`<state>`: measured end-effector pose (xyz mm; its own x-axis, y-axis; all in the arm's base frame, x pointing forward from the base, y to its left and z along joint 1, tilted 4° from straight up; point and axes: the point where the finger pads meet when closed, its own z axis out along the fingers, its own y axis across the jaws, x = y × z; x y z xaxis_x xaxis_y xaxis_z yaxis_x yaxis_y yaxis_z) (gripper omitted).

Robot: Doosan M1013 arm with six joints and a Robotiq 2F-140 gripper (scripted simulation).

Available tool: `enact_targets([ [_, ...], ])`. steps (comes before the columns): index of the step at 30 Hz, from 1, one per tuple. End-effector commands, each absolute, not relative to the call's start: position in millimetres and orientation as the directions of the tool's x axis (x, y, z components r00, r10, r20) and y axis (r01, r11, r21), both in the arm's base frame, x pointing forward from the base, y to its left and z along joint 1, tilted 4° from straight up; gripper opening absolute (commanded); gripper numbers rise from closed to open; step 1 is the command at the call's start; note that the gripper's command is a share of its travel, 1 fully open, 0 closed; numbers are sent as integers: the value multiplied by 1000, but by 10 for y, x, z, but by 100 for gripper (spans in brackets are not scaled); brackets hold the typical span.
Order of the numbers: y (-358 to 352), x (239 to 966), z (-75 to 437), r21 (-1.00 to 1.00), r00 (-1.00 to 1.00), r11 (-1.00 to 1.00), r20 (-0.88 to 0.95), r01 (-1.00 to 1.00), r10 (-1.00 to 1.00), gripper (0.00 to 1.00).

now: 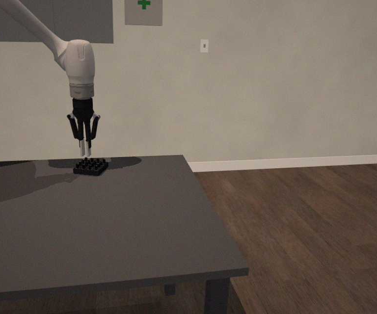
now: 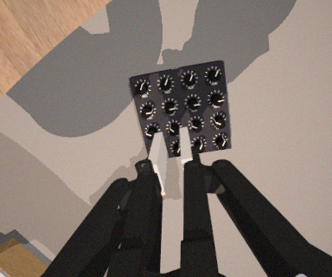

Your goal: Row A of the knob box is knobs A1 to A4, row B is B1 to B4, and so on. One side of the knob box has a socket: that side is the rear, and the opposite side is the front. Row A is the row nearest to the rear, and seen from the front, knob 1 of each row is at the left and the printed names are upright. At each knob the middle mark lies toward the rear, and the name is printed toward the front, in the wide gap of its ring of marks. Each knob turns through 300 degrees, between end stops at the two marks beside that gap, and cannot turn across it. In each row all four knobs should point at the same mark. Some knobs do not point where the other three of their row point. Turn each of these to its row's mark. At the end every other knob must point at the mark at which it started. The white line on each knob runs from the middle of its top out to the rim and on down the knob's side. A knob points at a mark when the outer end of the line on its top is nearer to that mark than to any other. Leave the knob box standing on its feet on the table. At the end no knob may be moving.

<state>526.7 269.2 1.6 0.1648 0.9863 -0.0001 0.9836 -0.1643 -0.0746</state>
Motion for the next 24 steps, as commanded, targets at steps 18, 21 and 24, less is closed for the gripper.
enact_targets([
  [18,2689,5274,85,-61,701,-702,-43,710,712,12],
  [21,2689,5275,97,-56,777,-778,-49,625,628,12],
  [24,2688,5276,106,-52,822,-824,-53,565,567,12],
])
